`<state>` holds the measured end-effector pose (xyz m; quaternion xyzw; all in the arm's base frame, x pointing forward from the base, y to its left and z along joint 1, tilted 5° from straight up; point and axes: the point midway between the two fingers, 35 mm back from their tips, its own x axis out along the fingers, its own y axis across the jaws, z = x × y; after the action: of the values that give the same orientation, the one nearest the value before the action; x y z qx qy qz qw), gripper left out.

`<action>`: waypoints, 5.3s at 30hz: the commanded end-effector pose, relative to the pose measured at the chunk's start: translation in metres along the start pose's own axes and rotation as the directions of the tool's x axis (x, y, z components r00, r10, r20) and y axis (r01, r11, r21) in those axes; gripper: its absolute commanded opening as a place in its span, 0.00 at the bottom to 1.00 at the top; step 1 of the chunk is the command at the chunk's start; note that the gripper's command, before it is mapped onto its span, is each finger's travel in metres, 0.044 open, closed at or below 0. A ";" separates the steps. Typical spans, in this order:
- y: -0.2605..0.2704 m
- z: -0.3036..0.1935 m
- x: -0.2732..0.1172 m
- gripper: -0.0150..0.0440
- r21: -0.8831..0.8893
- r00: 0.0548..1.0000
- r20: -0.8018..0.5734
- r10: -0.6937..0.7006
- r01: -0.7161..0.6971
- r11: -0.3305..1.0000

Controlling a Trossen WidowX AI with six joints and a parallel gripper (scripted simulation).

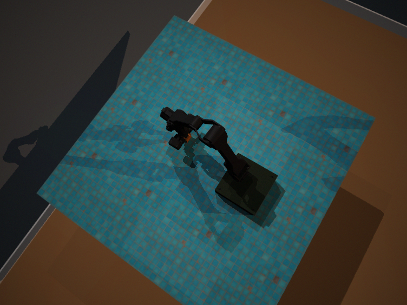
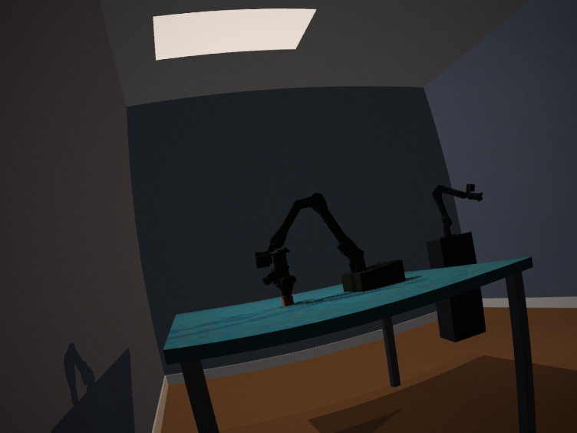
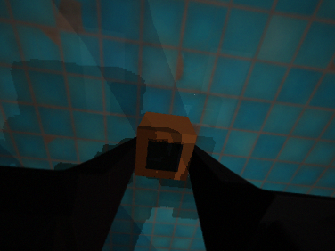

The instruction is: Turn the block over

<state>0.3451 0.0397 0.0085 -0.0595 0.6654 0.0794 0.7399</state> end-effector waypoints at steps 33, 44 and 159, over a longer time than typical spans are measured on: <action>-0.001 0.002 -0.021 0.25 0.005 0.982 0.186 -0.001 0.000 1.000; -0.001 0.000 -0.019 0.25 0.004 0.934 0.358 -0.001 0.000 1.000; 0.000 -0.009 0.008 1.00 0.001 0.485 0.874 -0.002 0.002 1.000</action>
<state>0.3375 0.0379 -0.0003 -0.0135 0.1982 0.0967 0.9753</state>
